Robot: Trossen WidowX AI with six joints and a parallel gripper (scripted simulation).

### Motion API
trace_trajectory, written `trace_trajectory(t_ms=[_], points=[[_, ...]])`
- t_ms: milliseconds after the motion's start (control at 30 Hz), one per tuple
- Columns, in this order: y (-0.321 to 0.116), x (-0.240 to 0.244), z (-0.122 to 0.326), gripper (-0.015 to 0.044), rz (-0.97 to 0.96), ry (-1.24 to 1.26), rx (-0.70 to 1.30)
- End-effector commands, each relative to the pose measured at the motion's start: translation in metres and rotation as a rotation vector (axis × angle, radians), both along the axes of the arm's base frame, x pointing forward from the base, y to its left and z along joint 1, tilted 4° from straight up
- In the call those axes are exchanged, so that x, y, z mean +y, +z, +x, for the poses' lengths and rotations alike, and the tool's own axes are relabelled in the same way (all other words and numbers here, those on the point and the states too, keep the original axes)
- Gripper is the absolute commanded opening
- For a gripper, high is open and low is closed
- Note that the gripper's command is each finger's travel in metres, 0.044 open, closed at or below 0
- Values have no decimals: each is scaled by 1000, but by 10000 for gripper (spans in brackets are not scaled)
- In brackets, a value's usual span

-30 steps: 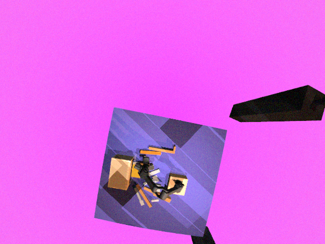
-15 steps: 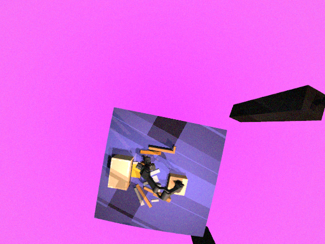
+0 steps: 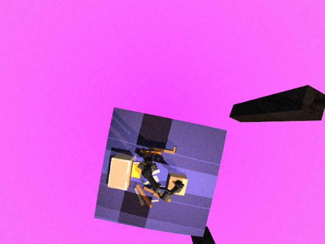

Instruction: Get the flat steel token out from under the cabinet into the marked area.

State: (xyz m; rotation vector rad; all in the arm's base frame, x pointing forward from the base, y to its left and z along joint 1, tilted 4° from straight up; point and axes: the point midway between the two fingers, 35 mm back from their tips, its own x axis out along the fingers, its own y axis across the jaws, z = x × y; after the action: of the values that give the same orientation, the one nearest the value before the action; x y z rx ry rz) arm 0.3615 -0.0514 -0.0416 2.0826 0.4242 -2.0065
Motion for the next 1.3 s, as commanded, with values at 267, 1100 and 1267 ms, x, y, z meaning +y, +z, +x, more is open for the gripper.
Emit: trace_trajectory(t_ms=[267, 1100, 1267], points=[[-2, -6, -15, 0, 1, 1, 5], [-4, -19, -44, 0, 0, 1, 7], [-4, -22, -50, 0, 0, 1, 7]])
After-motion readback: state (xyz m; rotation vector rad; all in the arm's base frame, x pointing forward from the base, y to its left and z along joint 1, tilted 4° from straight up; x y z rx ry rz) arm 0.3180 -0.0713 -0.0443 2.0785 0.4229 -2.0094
